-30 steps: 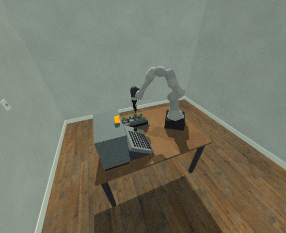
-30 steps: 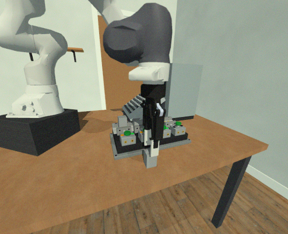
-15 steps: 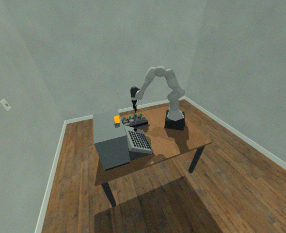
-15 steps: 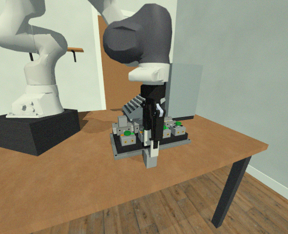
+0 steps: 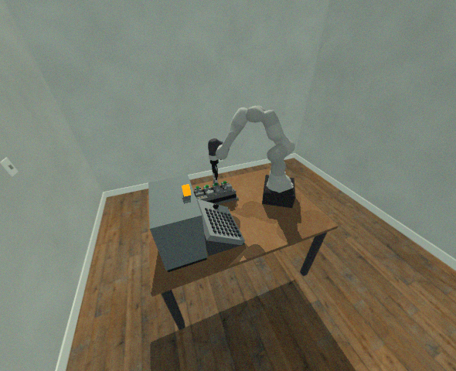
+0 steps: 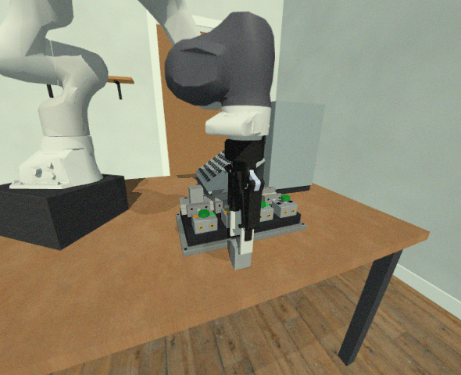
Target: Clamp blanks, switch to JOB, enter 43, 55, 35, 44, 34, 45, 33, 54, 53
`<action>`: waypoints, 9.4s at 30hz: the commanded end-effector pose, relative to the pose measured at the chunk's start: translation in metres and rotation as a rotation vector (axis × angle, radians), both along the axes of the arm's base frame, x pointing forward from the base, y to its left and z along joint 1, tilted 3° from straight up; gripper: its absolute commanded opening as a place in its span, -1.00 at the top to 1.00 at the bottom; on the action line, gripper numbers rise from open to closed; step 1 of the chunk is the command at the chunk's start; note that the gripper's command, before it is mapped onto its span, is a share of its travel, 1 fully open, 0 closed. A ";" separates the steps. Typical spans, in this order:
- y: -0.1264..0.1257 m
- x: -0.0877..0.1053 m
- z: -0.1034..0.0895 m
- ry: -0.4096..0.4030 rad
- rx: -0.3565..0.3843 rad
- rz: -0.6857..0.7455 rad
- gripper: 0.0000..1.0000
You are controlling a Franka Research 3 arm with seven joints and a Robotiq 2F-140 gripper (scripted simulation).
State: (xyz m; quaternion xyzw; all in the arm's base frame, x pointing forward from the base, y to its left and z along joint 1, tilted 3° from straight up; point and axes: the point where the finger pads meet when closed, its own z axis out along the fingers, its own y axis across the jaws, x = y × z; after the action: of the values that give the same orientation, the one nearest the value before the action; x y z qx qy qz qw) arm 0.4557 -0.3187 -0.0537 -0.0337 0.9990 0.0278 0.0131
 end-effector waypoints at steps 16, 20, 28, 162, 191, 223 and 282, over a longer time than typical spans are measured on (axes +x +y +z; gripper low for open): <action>-0.001 0.001 -0.008 -0.003 -0.003 -0.007 0.20; -0.001 0.001 -0.008 -0.003 -0.003 -0.007 0.20; -0.001 0.002 -0.009 -0.003 -0.003 -0.007 0.20; -0.006 -0.001 0.084 -0.003 -0.003 -0.007 1.00; 0.003 0.013 0.158 -0.003 -0.005 -0.004 1.00; 0.218 0.166 0.173 -0.005 -0.004 0.041 1.00; 0.217 0.167 0.176 -0.005 -0.004 0.027 1.00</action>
State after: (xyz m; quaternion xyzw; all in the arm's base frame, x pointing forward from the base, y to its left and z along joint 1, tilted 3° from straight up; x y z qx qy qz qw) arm 0.6218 -0.1017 0.1196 -0.0520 0.9982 0.0261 0.0137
